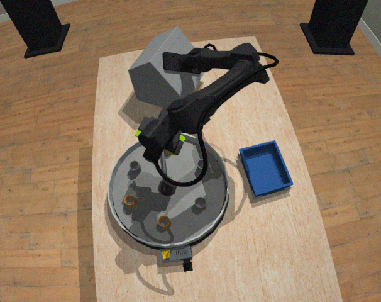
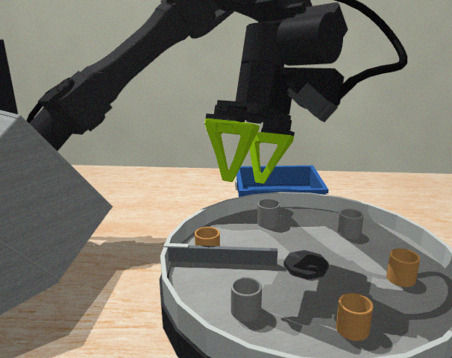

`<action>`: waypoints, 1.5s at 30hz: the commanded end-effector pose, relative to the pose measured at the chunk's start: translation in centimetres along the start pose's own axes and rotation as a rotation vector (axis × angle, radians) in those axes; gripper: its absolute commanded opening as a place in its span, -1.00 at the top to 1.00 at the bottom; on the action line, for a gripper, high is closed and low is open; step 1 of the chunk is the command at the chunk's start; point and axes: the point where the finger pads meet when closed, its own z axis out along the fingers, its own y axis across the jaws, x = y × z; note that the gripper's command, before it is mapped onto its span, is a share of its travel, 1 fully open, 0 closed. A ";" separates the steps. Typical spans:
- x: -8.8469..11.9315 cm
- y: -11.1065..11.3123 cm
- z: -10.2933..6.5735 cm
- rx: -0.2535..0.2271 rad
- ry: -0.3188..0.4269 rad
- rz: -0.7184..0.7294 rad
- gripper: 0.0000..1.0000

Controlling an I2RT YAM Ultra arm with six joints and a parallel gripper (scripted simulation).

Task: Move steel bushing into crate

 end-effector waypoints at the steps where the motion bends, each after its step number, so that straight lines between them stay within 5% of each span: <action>1: 2.7 -0.2 -0.2 -0.111 0.070 0.094 -1.00; 15: 6.2 1.2 -2.8 -0.372 0.117 0.332 -1.00; 35: 5.5 1.5 -3.7 -0.366 0.086 0.312 -1.00; 36: 5.5 1.5 -3.7 -0.366 0.086 0.312 0.77; 45: 5.5 1.4 -3.7 -0.366 0.085 0.311 0.77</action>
